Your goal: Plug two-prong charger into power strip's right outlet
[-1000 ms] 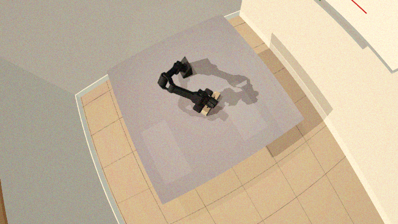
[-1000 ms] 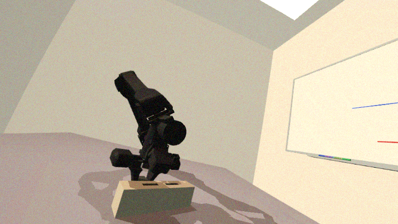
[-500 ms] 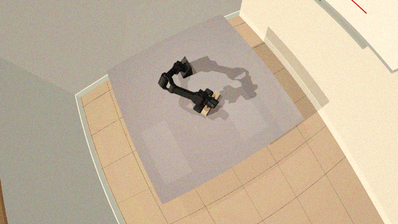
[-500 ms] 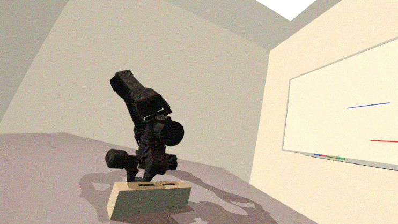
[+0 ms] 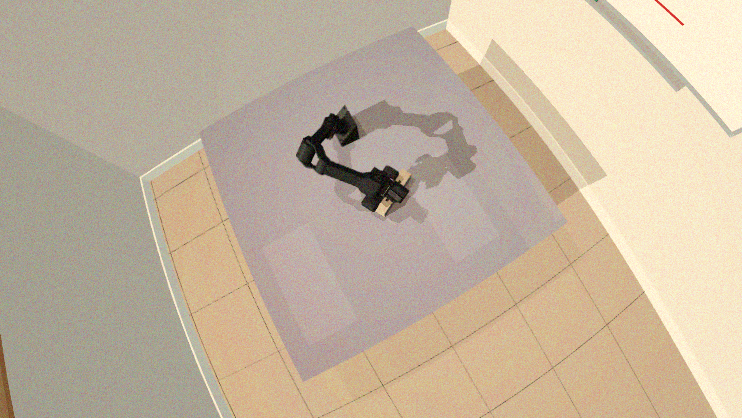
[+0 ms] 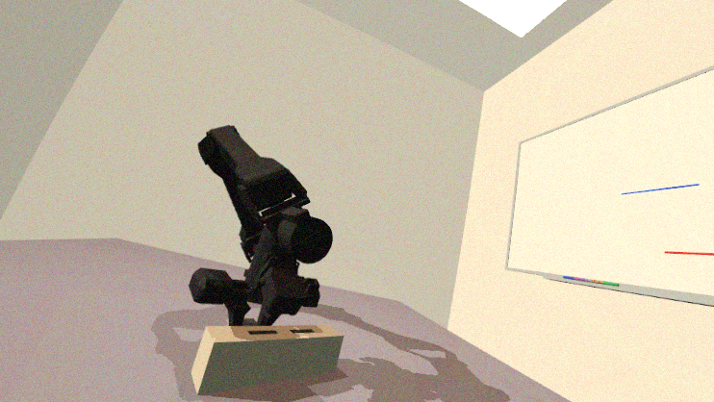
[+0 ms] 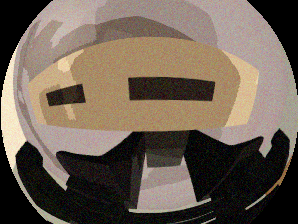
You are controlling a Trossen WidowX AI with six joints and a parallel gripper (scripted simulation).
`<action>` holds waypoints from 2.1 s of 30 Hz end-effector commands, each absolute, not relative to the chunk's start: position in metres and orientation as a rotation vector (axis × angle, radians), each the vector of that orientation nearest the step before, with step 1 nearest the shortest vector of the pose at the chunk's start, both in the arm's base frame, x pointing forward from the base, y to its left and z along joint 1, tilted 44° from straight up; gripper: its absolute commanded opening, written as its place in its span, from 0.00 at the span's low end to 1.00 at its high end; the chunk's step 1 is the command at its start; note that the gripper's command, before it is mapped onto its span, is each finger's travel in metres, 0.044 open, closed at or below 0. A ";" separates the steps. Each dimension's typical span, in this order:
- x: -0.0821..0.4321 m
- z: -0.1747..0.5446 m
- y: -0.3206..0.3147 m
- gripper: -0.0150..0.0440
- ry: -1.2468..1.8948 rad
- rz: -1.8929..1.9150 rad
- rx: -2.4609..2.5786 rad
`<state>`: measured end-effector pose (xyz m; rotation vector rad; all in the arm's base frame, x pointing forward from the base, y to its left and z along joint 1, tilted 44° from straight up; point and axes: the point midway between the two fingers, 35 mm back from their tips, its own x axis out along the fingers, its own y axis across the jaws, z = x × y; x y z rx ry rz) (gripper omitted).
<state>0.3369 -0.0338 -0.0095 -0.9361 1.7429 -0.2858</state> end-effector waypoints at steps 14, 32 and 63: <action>0.344 -0.010 -0.033 0.25 1.718 -0.293 -0.921; 0.342 -0.010 -0.033 0.25 1.718 -0.293 -0.921; 0.343 -0.012 -0.035 0.25 1.718 -0.293 -0.921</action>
